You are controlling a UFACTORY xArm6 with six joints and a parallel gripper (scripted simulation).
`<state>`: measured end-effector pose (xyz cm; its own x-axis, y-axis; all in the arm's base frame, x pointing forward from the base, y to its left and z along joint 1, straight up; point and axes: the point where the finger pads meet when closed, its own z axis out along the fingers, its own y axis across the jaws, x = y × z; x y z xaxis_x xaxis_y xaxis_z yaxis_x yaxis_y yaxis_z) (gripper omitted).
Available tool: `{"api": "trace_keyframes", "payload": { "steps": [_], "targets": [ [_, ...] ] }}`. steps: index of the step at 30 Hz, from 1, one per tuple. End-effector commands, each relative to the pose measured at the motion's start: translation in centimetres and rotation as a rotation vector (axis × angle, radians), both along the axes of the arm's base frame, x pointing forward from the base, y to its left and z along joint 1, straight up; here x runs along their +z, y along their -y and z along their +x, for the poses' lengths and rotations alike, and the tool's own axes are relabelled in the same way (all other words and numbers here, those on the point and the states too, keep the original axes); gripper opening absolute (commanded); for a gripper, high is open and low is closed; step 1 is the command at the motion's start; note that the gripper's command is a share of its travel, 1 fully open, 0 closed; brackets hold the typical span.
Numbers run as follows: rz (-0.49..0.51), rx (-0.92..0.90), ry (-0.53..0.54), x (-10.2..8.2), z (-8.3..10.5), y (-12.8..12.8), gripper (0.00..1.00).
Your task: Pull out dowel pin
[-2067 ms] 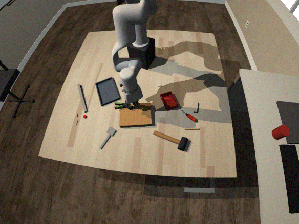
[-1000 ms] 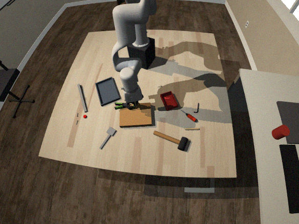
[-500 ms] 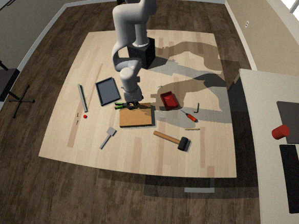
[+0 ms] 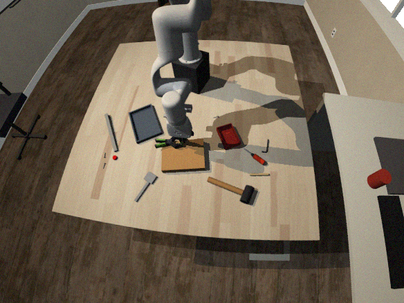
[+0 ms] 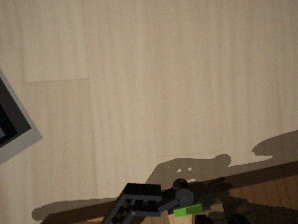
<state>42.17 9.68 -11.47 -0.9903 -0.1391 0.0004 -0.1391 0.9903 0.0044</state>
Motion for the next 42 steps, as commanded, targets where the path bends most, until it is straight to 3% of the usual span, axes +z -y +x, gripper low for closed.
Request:
{"api": "trace_keyframes", "payload": {
  "steps": [1, 33, 42],
  "targets": [
    [-0.003, -0.023, 0.005, 0.12, 0.17, -0.04, 0.0],
    [-0.003, -0.453, 0.003, 0.18, 0.17, -0.04, 0.0],
    [-0.003, -0.409, 0.004, 0.23, 0.17, -0.04, 0.0]
  ]
}}
